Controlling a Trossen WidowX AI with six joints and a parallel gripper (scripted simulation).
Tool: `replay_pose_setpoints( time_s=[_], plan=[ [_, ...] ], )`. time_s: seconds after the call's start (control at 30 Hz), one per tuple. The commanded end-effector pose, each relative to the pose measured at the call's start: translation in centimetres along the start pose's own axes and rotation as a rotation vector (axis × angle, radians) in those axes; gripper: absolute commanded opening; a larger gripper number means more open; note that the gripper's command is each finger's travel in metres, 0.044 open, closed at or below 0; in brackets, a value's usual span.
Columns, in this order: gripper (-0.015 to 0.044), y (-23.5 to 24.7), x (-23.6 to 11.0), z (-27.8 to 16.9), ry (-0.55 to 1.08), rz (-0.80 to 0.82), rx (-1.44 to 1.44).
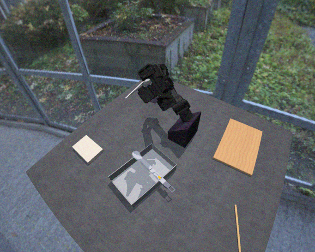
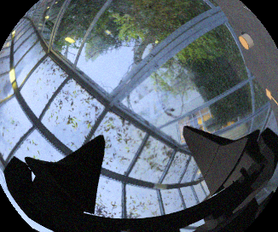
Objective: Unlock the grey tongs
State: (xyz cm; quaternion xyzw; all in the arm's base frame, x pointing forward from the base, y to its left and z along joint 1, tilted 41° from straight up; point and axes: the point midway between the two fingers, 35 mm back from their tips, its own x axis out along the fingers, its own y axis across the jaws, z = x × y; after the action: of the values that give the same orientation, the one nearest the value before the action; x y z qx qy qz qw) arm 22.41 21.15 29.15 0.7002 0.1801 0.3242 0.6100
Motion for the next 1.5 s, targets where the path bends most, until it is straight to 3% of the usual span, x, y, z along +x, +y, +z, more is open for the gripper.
replay_pose_setpoints(
  time_s=[0.0, 0.17, 0.43, 0.77, 0.93, 1.13, 1.3, 1.47],
  plan=[
    [0.0374, -0.2, 0.1, 0.1, -0.007, -0.009, -0.016],
    [0.0260, -4.0, 1.5, 2.4, -0.101, -0.179, -0.341],
    [0.0260, -12.9, 1.8, 8.2, -0.107, -0.684, -1.097],
    [0.0260, -18.8, -0.3, 12.3, 0.138, -1.107, -1.631],
    [0.0260, -21.4, -2.0, 14.3, 0.363, -1.316, -1.869],
    [0.0260, -24.2, -4.4, 16.4, 0.744, -1.542, -2.109],
    [0.0260, -26.1, -6.7, 18.0, 1.164, -1.686, -2.247],
    [0.0260, -27.7, -9.1, 19.4, 1.683, -1.758, -2.301]
  ],
)
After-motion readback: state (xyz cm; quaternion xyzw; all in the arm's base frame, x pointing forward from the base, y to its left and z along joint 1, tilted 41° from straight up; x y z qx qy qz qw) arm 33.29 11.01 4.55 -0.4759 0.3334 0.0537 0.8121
